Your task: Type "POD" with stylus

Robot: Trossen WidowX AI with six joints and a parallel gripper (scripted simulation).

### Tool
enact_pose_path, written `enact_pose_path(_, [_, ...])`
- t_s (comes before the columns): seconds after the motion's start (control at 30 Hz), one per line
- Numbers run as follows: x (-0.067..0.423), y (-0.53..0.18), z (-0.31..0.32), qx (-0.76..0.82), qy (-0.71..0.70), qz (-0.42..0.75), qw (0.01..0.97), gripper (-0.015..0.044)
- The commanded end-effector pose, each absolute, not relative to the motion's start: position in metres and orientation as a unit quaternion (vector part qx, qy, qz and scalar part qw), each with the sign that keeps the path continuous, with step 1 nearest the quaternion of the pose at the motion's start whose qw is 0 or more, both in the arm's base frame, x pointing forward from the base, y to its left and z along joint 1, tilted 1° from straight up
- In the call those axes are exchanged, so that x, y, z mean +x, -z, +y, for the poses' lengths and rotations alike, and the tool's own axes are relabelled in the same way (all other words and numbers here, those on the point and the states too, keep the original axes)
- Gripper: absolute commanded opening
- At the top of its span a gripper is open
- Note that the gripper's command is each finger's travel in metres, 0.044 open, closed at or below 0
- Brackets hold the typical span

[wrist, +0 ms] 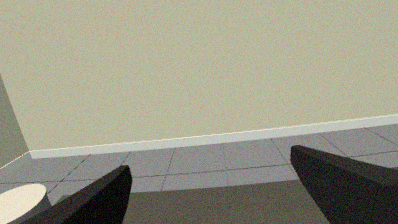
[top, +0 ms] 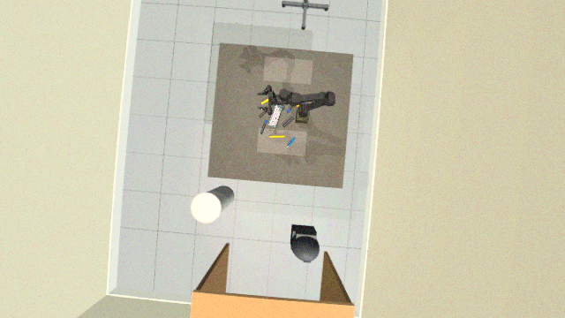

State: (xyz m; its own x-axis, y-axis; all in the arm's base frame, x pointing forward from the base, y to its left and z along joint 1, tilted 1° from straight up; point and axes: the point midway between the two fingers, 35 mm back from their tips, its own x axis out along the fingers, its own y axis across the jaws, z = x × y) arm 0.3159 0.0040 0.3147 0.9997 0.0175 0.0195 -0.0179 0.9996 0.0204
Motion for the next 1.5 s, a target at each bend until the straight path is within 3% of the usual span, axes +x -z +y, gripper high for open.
enact_pose_path(0.0, [0.317, -0.312, 0.004, 0.012, -0.010, -0.004, 1.000, 0.0414])
enact_pose_path(0.3, [0.352, -0.179, 0.030, 0.097, -0.013, 0.273, 0.957, 0.0178])
enact_pose_path(0.53, [0.330, -0.069, 0.051, 0.132, 0.036, 0.505, 0.852, 0.0000])
enact_pose_path(0.77, [0.278, 0.007, 0.060, 0.122, 0.117, 0.677, 0.716, 0.0000])
enact_pose_path(1.23, [0.276, 0.009, 0.058, 0.121, 0.119, 0.681, 0.712, 0.0000])
enact_pose_path(1.47, [0.254, 0.010, -0.005, 0.119, 0.122, 0.681, 0.712, 0.0000])
